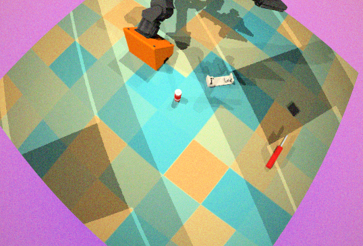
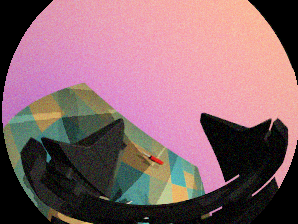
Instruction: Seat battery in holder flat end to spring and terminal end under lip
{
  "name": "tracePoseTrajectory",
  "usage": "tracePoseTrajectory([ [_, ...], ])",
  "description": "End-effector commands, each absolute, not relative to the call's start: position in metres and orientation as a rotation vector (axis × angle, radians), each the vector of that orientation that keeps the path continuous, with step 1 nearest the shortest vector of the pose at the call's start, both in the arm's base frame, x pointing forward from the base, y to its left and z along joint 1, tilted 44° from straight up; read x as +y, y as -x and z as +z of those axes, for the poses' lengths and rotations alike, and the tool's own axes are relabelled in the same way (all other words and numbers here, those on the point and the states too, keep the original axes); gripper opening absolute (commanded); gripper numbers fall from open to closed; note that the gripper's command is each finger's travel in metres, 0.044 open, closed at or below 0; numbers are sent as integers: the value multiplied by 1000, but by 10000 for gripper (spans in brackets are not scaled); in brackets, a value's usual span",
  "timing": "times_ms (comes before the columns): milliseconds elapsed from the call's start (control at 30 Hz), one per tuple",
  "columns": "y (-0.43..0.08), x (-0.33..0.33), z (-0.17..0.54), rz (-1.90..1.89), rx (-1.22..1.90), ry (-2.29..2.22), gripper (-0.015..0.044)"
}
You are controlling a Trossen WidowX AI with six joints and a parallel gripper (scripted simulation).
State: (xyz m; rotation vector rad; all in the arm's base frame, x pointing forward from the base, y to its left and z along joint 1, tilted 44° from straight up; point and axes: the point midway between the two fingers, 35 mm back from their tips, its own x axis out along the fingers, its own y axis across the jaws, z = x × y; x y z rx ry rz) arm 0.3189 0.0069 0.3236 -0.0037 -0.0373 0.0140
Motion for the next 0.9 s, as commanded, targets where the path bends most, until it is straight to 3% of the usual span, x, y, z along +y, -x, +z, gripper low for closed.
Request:
tracePoseTrajectory([
  [0, -320, 6, 322, 13, -30, 5, 374],
  [267, -353, -42, 203, -30, 492, 49, 164],
  [467, -335, -74, 102, 34, 959, -100, 6],
  [867, -247, -84, 5, 255, 1572, -876, 0],
])
